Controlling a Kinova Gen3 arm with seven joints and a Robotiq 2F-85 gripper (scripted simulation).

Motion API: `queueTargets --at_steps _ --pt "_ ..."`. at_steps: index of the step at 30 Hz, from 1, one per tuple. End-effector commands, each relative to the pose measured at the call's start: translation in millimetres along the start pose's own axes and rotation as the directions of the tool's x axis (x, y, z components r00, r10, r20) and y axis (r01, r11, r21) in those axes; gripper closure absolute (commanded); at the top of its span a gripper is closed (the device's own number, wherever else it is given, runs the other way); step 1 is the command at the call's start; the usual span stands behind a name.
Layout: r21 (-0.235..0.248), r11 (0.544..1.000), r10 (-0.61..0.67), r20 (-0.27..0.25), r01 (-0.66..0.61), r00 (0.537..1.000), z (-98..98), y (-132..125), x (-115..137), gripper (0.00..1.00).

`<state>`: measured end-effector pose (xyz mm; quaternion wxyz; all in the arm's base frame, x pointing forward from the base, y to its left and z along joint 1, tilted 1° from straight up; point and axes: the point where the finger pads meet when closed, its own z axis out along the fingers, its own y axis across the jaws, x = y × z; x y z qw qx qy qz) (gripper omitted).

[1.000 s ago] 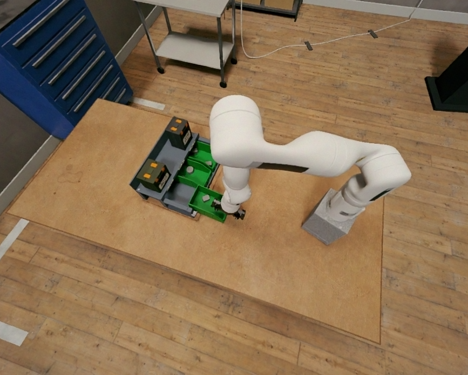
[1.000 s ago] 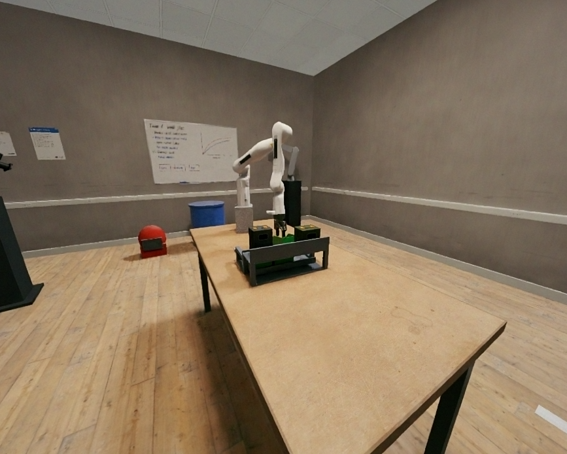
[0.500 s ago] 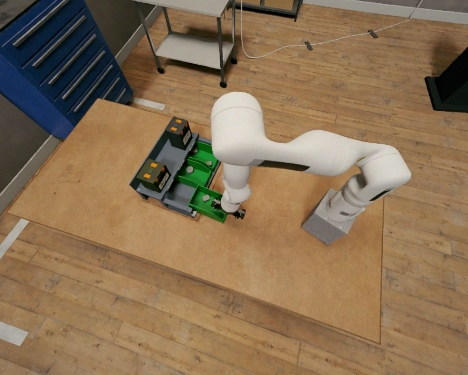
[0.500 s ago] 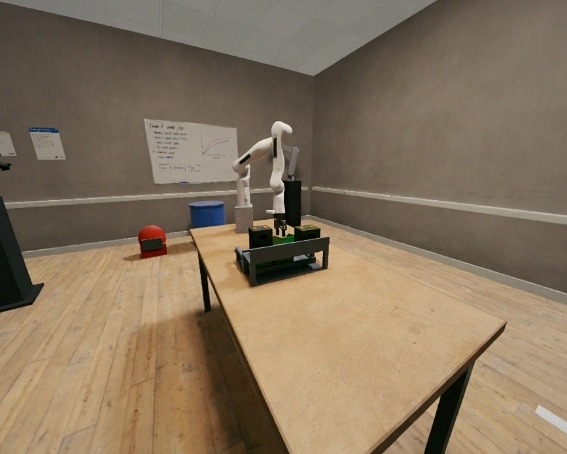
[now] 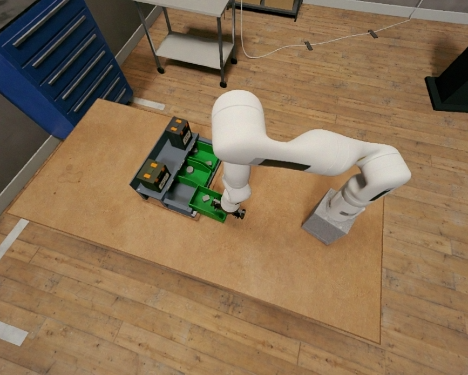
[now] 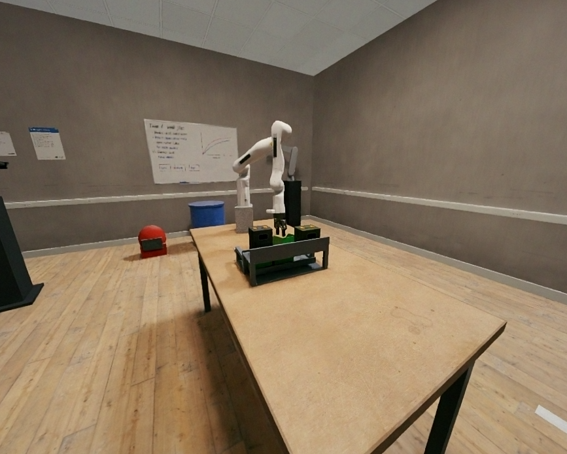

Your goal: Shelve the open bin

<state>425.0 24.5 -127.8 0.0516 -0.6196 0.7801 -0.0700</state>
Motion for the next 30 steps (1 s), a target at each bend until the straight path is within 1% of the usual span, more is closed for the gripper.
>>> queueTargets --at_steps 1,3,8,20,25,30 --pt "0.001 1.000 0.000 0.001 0.000 1.000 -0.5 -1 0 0.00" --pt "0.001 1.000 0.000 0.001 0.000 1.000 -0.5 -1 0 0.00" --pt "0.001 1.000 0.000 0.001 0.000 1.000 9.5 -1 0 0.00" --pt "0.001 1.000 0.000 0.001 0.000 1.000 9.5 -1 0 0.00" --pt "0.001 1.000 0.000 0.001 0.000 1.000 19.4 -1 0 0.00" --pt "0.001 1.000 0.000 0.001 0.000 1.000 19.4 -1 0 0.00"
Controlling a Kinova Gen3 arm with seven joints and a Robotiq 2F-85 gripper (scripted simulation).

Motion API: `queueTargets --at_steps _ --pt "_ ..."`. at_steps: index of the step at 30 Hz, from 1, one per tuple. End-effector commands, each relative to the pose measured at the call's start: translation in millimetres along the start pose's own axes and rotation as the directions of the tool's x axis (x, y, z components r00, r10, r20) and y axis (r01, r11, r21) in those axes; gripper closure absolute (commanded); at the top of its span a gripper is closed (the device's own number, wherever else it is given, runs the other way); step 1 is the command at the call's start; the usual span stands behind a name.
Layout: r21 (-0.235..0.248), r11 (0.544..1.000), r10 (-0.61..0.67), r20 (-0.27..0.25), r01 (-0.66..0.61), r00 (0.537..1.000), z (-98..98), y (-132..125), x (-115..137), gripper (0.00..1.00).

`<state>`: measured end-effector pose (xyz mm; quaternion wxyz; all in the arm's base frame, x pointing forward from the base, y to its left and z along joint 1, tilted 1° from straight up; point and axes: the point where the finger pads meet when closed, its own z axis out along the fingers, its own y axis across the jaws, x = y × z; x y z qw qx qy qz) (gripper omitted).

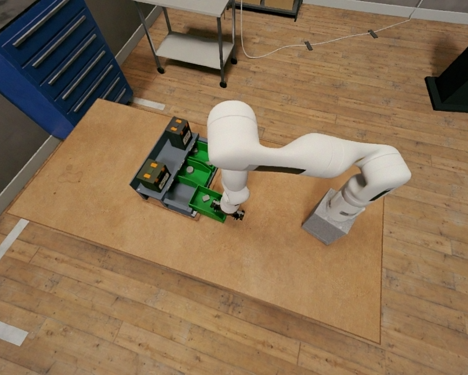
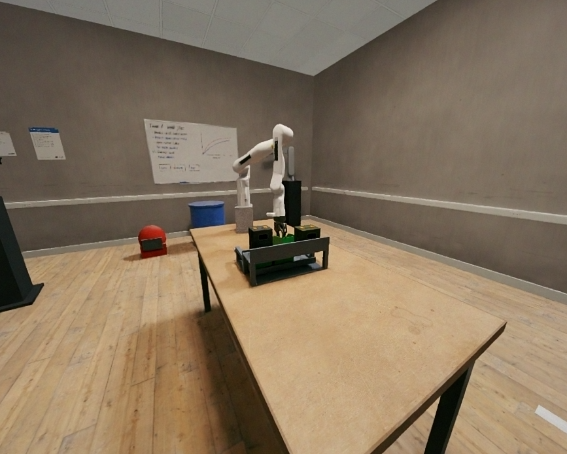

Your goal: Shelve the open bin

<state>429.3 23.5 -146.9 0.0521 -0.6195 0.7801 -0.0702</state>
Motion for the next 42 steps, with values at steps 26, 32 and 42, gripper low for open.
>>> queueTargets --at_steps 26,32,42 --pt "0.001 1.000 0.000 0.000 0.000 1.000 3.5 -0.3 0.0 0.00" --pt "0.001 1.000 0.000 0.000 0.000 1.000 3.1 -0.3 0.0 0.00" --pt "0.001 1.000 0.000 0.000 0.000 1.000 3.1 -0.3 0.0 0.90"
